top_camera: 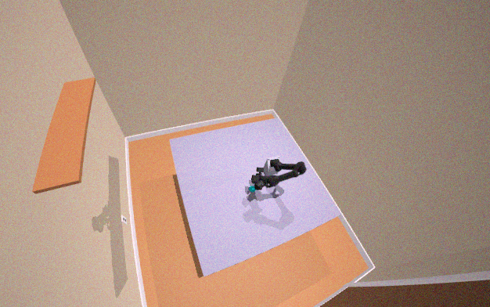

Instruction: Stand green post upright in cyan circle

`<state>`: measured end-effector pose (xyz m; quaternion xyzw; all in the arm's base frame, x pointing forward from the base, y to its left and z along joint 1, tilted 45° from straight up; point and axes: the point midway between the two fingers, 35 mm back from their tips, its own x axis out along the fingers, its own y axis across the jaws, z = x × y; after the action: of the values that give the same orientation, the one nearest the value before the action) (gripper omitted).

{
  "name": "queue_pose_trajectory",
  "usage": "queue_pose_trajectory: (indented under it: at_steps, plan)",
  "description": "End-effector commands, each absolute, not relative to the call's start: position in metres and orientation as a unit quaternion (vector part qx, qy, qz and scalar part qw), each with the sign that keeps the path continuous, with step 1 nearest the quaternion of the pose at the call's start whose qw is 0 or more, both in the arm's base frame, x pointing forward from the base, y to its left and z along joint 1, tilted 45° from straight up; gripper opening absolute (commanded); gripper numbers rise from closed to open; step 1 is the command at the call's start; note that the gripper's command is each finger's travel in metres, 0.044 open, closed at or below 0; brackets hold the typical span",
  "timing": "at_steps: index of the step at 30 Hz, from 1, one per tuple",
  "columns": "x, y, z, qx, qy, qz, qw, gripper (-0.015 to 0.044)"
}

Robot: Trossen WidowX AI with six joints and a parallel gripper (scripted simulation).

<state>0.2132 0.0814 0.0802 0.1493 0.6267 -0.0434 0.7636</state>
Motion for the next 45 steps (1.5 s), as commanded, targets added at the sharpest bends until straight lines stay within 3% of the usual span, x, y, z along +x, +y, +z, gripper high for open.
queue_pose_trajectory:
  at_steps: [1, 45]
  plan:
    - [0.2124, 0.0803, 0.0792, 0.147, 0.617, -0.052, 0.771, 0.0023]
    - [0.2172, 0.0819, 0.0815, 0.14, 0.508, -0.107, 0.843, 0.0023]
